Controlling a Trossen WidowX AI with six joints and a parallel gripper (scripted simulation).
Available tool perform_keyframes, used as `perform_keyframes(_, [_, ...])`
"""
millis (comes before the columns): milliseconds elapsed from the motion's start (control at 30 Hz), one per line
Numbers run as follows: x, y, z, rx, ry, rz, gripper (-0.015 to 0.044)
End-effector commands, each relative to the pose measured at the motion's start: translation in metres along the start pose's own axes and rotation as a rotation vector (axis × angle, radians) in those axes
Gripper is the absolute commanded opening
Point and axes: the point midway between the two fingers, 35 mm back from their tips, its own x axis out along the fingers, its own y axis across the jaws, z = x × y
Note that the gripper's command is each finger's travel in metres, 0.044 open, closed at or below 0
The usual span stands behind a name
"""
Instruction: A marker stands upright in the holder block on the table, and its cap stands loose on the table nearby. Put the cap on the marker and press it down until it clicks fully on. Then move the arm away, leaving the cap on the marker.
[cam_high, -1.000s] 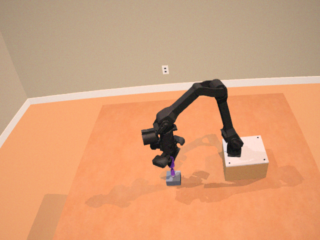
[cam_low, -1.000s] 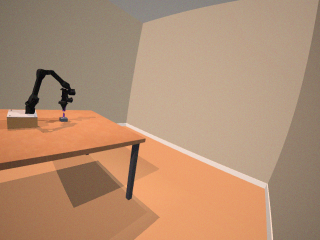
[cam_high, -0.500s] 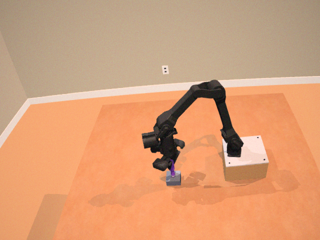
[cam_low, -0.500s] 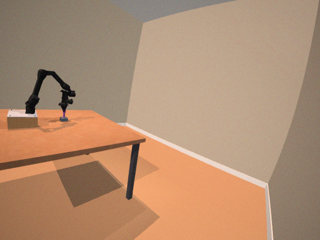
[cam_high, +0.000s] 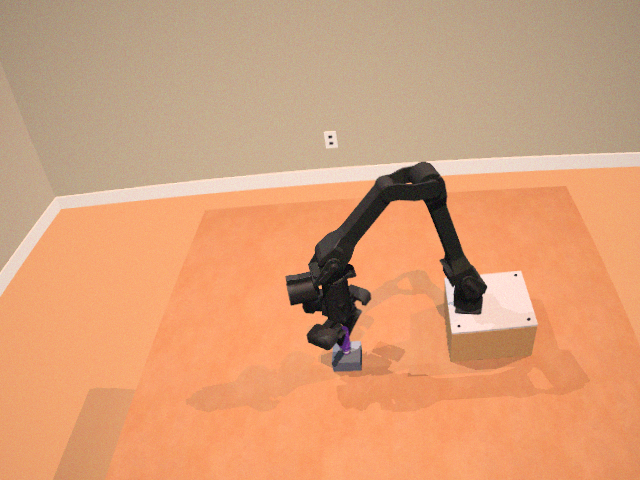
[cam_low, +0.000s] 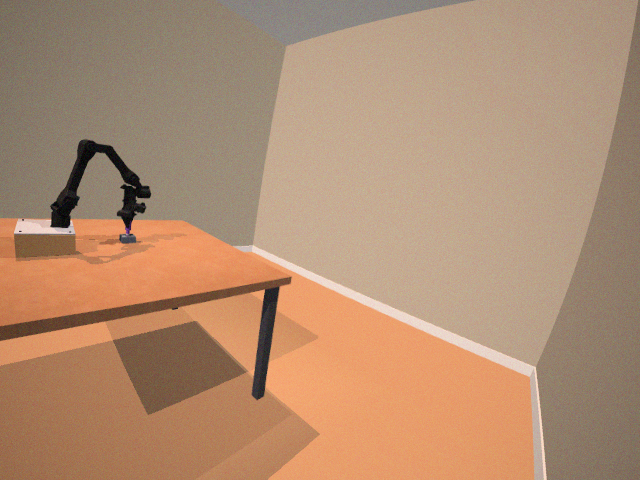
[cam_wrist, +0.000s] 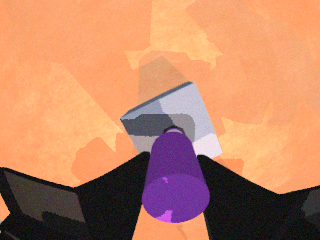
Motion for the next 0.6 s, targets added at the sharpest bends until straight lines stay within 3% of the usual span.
perform_keyframes(0, [0.0078, -0.0014, -0.0007, -0.004, 0.001, -0.007, 0.0000])
perform_keyframes(400, [0.0134, -0.0019, -0.0012, -0.004, 0.001, -0.007, 0.0000])
perform_keyframes(567, [0.0127, -0.0016, -0.0013, 0.000, 0.003, -0.005, 0.0131])
